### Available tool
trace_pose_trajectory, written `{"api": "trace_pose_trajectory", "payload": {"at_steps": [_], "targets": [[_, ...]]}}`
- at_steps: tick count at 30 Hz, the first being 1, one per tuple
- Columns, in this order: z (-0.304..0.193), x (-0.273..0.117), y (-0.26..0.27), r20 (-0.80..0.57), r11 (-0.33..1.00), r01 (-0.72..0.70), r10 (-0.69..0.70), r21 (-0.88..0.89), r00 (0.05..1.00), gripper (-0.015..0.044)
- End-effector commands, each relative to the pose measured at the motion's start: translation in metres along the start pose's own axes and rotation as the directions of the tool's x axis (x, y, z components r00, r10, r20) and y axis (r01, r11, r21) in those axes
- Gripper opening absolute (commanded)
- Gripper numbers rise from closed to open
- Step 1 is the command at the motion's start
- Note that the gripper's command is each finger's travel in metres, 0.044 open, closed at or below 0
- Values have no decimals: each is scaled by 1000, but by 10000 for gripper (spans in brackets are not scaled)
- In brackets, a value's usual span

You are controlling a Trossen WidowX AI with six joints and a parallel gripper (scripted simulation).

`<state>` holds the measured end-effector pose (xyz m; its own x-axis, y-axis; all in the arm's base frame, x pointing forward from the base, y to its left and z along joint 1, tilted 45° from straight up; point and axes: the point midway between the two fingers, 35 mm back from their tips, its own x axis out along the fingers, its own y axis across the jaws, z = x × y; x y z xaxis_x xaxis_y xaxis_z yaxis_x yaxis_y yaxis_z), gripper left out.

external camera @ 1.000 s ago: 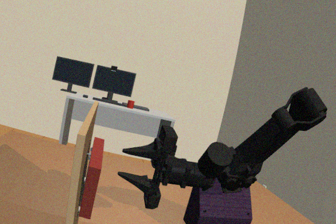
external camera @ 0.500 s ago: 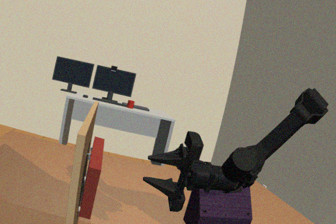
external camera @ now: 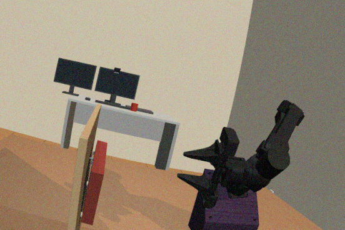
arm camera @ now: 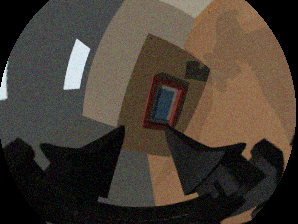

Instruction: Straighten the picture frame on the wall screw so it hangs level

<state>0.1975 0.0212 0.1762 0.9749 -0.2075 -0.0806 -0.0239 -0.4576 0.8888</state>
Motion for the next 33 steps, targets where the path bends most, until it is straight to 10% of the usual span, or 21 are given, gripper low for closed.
{"api": "trace_pose_trajectory", "payload": {"at_steps": [1,33], "targets": [[12,-12,7,7,1000,-9,9,-3,1000,260],[12,-12,6,10,999,-22,21,46,1000,260]]}}
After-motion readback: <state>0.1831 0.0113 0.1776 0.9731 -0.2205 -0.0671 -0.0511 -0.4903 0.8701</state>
